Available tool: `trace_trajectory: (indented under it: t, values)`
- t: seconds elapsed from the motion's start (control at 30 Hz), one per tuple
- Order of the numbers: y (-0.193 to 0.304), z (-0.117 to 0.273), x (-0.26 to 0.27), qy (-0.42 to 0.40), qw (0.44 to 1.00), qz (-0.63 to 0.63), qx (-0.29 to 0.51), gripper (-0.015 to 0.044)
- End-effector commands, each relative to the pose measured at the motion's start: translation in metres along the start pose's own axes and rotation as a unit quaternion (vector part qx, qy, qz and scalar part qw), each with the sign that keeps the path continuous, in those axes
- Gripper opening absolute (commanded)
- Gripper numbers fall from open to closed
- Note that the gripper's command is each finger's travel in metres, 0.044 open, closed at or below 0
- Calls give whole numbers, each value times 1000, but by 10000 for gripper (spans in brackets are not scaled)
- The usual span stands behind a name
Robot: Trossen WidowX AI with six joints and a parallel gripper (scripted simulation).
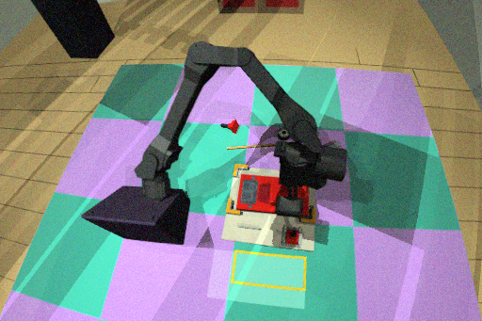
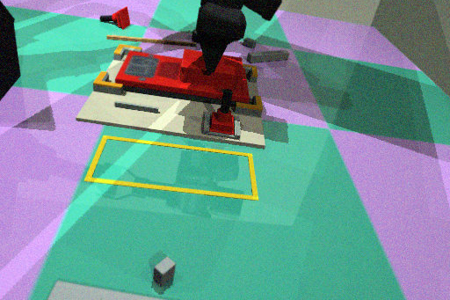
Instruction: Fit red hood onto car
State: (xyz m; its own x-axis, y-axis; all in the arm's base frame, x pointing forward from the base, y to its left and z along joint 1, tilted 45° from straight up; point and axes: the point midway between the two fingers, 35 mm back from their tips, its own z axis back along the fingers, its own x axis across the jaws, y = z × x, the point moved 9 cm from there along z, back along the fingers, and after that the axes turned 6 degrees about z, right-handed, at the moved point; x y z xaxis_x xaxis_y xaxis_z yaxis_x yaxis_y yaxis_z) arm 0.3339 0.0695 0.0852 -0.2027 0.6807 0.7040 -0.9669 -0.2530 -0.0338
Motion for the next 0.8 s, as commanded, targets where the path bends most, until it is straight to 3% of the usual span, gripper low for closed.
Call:
trace_trajectory:
  t: [0.0,0.13,0.77]
  values:
    - [-1,30,-1,4,1000,3,-9,440]
    - [1,56,0,3,1000,3,-10,440]
    - [1,56,0,3,1000,3,-10,440]
